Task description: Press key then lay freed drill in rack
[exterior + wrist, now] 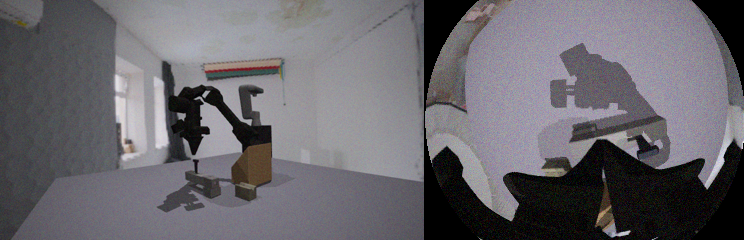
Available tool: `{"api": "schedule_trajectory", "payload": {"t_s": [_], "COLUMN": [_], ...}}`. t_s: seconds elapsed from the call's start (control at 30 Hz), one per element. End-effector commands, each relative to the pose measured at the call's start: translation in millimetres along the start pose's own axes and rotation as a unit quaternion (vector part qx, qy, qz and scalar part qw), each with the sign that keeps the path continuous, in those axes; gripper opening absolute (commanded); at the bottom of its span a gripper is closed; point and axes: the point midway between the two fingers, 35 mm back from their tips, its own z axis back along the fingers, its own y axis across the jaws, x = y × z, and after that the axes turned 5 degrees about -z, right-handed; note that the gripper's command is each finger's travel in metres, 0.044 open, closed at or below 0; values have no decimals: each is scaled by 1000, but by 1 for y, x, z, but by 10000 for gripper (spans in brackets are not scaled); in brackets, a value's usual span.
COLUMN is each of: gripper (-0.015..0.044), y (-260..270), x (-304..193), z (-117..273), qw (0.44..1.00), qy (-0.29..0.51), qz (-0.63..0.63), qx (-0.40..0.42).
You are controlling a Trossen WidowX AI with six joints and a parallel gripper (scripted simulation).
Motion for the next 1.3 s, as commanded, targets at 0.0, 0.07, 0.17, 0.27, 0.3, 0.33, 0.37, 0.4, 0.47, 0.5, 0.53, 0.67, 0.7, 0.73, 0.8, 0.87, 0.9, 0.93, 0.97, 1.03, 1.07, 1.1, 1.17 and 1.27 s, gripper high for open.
{"api": "schedule_trajectory", "payload": {"t_s": [0.0,0.07,0.17,0.27,0.3,0.33,0.37,0.4,0.47,0.5,0.53,0.67,0.7,0.73,0.8,0.87,0.9,0.93,0.97,1.03,1.07,1.1,1.17,1.27], "gripper": [0,0,0,0,0,0,0,0,0,0,0,0,0,0,0,0,0,0,0,0,0,0,0,0], "y": [-62,-64,-64,-64,-64,-61,-61,-62,-62,-63,-63,-66,-66,-67,-68,-68,-68,-68,-68,-68,-67,-67,-67,-66], "x": [-23,-24,-24,-24,-24,-21,-22,-22,-23,-23,-23,-25,-25,-26,-27,-27,-27,-27,-27,-27,-27,-26,-26,-25], "z": [-11,-11,-11,-11,-11,-11,-12,-13,-15,-16,-17,-23,-24,-25,-26,-26,-25,-25,-25,-25,-26,-26,-26,-28], "qw": [989,988,988,988,988,990,990,989,989,989,989,988,988,988,988,988,988,988,988,988,988,988,988,988], "qy": [34,36,36,36,36,34,34,34,35,35,35,35,36,36,36,36,36,36,36,36,36,36,36,36], "qz": [130,135,135,135,135,125,127,128,130,131,132,134,135,135,135,135,135,135,135,135,135,135,135,135], "qx": [-62,-64,-64,-64,-64,-59,-60,-60,-62,-62,-62,-64,-64,-64,-64,-64,-64,-64,-64,-64,-64,-64,-64,-64]}}
